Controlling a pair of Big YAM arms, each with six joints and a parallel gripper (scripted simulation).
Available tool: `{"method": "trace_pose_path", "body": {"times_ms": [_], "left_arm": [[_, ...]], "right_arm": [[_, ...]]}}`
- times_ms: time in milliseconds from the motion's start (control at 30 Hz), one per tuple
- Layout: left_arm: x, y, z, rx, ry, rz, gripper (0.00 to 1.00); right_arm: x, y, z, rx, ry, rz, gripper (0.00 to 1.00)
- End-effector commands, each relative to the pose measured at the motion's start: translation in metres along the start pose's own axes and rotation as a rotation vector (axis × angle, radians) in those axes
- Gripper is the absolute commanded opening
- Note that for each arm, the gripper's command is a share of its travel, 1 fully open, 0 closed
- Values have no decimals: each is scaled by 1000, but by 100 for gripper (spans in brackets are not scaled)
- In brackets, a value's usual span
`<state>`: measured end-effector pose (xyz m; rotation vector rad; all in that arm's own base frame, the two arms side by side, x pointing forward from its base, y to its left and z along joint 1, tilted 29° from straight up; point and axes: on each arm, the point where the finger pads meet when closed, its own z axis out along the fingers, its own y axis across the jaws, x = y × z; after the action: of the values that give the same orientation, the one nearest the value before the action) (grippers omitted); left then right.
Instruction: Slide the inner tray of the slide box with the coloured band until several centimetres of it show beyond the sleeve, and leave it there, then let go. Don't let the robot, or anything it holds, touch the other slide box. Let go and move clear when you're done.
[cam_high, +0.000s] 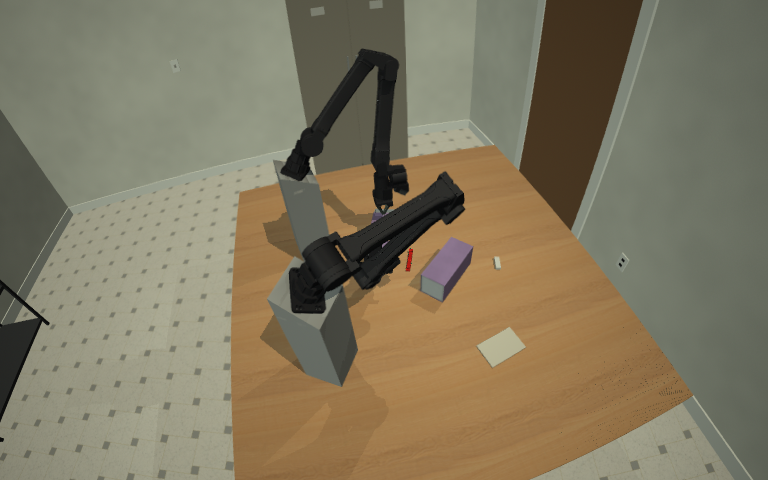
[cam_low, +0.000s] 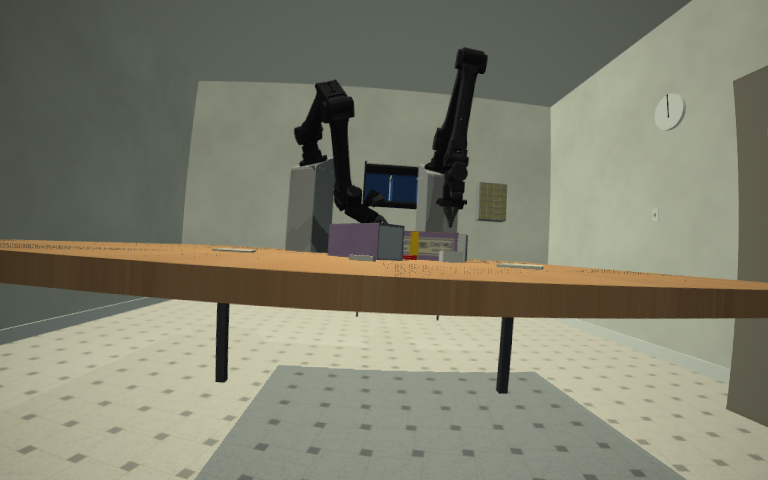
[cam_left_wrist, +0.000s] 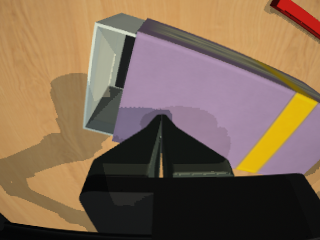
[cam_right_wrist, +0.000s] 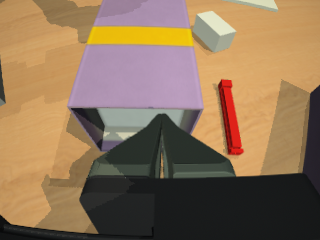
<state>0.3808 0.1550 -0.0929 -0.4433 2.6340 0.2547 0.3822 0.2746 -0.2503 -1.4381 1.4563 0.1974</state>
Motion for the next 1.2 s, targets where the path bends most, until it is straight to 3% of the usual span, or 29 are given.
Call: {"method": "trace_pose_path", "body": {"times_ms": [0,100,200,367,400,467,967,1167], "left_arm": [[0,1,-15,-3,-5,-11,0],[-1,-2,-21,0,-6,-7,0],[8,1,-6,-2,25,1,0],[11,2,-6,-3,25,-4,0],[7,2,-7,-2,14,-3,0],[10,3,-5,-3,18,-5,0],[9,3,-6,-4,17,-5,0],[6,3,-6,-4,11,-6,0]], "right_arm": [[7,7,-9,-6,15,11,0],[7,7,-9,-6,14,11,0],[7,7,-9,-5,14,10,0],[7,7,-9,-5,14,10,0],[-3,-8,-7,13,0,-5,0],[1,-2,-14,-14,24,5,0],[2,-33,-37,-12,24,-9,0],[2,-58,-72,-12,30,-11,0]]}}
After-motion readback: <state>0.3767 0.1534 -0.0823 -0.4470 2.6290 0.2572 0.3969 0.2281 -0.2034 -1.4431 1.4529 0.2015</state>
